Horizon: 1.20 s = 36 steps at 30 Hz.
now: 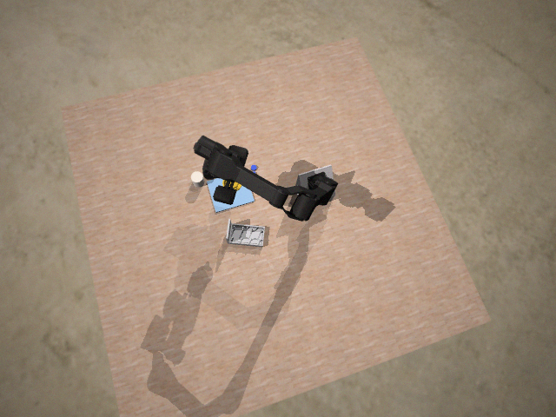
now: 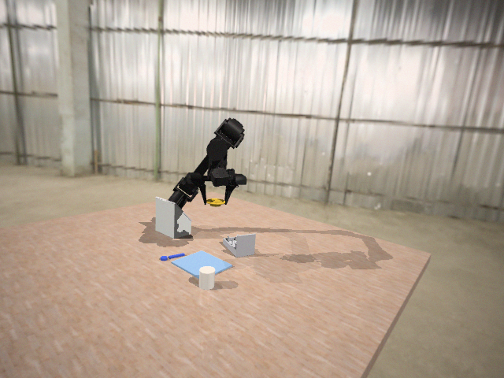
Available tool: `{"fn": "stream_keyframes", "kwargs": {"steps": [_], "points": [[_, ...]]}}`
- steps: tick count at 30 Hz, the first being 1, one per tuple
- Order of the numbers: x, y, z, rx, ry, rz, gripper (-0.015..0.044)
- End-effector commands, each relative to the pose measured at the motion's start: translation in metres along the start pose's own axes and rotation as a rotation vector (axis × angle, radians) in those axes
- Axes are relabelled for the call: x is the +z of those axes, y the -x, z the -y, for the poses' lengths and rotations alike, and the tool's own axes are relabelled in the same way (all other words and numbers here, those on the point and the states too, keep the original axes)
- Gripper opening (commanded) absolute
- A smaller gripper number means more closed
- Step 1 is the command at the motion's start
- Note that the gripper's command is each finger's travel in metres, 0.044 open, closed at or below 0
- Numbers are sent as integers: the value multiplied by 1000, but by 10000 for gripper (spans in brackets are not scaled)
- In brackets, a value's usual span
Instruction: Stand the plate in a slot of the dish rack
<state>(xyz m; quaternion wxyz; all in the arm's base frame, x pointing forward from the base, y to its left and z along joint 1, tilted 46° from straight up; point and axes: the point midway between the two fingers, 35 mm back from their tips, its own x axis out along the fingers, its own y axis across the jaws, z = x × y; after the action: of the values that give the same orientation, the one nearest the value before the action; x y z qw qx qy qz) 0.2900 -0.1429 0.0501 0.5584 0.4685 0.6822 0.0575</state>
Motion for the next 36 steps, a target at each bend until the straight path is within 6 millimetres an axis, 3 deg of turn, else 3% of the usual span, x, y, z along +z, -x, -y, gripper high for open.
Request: {"fn": "stream_keyframes", "kwargs": {"steps": [1, 19, 36], "points": [[-17, 2, -16, 5, -141, 1, 0], [-92, 1, -66, 13, -761, -2, 0], [-165, -13, -90, 21, -1345, -17, 0]]}}
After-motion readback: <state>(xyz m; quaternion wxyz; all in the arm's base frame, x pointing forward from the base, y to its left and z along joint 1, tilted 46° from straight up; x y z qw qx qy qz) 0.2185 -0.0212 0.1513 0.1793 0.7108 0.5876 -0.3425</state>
